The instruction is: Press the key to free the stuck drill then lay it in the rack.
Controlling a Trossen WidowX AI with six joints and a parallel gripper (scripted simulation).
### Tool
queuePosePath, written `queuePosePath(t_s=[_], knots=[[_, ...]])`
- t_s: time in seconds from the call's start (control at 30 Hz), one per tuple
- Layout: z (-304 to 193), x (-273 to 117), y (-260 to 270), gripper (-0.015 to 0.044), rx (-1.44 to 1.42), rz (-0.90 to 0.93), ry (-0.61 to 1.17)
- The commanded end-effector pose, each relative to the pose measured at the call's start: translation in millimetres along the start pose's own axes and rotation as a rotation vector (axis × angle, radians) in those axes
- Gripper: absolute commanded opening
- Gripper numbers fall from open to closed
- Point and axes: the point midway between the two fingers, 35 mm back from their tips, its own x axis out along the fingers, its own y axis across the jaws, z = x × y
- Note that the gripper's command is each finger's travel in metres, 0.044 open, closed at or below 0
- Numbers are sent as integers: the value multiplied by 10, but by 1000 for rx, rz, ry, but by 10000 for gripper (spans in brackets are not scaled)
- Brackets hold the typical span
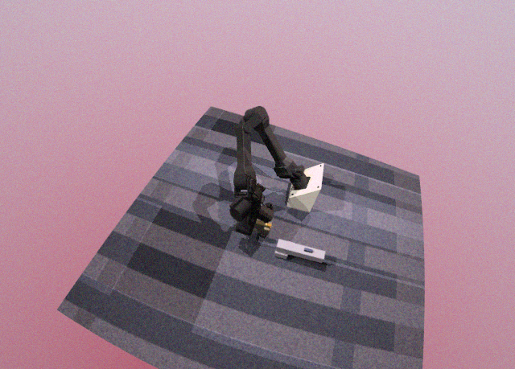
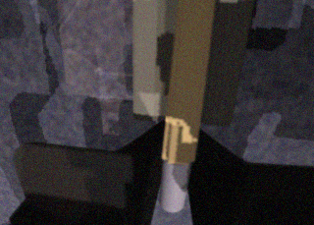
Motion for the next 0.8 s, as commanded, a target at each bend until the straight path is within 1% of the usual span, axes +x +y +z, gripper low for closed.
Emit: queuePosePath(t_s=[0.0, 0.03, 0.07, 0.6, 0.77], knots=[[31, 56, -3, 0, -10, 3, -7], [34, 65, -3, 0, -10, 3, -6], [3, 16, -2, 26, -1, -1, 0], [3, 16, -2, 440, -1, -1, 0], [16, -198, 6, 440, -10, 3, -7]])
